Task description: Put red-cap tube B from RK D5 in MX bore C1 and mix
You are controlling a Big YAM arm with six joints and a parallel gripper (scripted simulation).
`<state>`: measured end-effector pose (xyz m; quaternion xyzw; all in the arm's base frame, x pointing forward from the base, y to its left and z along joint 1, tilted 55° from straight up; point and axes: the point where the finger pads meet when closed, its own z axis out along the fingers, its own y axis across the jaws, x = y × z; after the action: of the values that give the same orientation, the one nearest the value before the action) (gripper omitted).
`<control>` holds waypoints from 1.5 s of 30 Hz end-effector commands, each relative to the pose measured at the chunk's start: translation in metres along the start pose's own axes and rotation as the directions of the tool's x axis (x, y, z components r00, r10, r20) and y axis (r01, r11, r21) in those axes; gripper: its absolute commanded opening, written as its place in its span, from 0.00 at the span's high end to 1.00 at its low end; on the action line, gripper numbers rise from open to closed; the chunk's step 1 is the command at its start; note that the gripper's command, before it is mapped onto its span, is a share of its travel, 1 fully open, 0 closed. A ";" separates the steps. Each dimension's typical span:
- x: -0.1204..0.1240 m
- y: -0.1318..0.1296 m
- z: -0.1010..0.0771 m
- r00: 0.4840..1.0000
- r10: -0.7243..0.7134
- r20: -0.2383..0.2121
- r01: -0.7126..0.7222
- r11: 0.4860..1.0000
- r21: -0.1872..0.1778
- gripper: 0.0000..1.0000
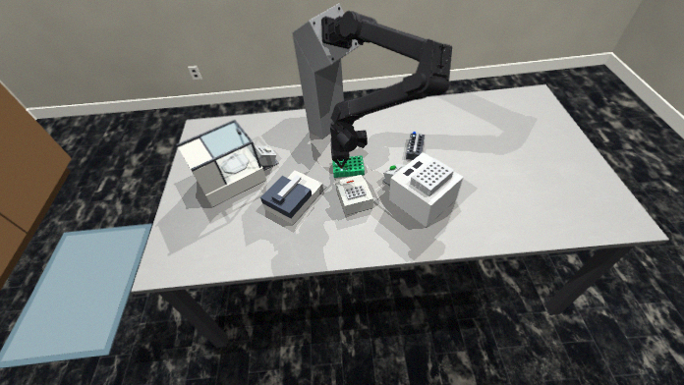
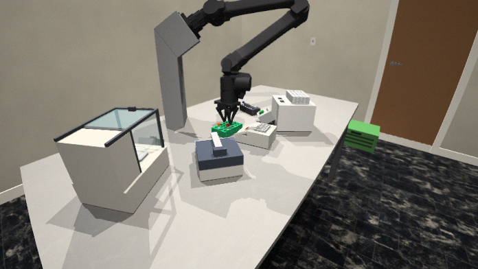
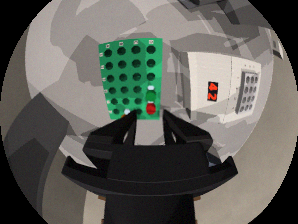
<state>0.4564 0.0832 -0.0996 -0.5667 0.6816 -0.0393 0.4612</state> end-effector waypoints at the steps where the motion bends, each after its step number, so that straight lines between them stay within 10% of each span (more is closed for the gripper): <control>1: 0.001 0.006 -0.007 1.000 0.011 -0.006 -0.011 1.000 -0.006 0.64; 45: -0.006 0.001 0.020 1.000 0.002 0.010 -0.002 1.000 0.004 0.64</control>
<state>0.4685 0.0907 -0.1093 -0.5655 0.6825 -0.0397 0.4613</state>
